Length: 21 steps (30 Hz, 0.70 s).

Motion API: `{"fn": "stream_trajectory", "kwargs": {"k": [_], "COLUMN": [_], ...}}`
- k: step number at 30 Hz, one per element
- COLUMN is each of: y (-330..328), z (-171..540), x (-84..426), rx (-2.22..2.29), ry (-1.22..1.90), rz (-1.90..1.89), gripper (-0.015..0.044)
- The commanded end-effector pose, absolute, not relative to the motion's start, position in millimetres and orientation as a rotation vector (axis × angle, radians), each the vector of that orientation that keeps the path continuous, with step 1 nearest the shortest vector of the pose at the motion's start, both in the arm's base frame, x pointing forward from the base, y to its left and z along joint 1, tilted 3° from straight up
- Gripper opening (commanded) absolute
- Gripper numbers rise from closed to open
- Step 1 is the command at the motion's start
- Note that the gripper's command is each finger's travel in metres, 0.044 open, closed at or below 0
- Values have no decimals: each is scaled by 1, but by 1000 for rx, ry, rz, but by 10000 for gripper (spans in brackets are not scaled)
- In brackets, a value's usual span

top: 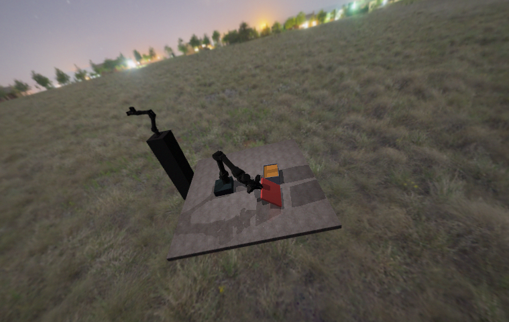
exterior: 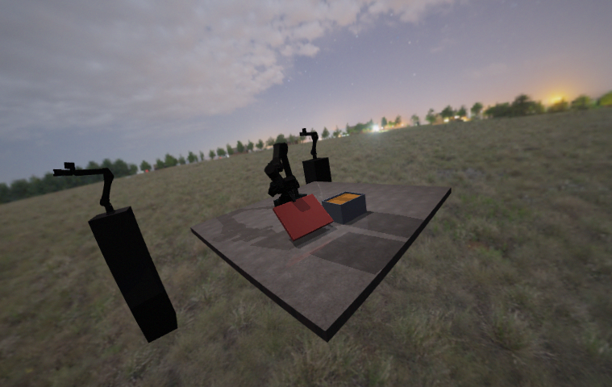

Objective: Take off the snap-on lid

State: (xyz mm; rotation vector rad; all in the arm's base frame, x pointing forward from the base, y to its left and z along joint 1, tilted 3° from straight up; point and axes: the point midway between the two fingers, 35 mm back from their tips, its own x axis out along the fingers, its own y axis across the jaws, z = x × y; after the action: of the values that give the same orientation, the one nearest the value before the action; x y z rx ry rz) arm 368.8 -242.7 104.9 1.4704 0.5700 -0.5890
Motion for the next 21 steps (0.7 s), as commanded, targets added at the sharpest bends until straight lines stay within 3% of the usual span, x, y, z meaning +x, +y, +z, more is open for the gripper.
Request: {"fn": "stream_trajectory", "kwargs": {"k": [1, 21], "y": [-243, -243], "z": [104, 88], "x": [370, 369], "rx": [1464, 1464], "ry": [566, 566], "rz": [-574, -574], "gripper": [0, 0]}}
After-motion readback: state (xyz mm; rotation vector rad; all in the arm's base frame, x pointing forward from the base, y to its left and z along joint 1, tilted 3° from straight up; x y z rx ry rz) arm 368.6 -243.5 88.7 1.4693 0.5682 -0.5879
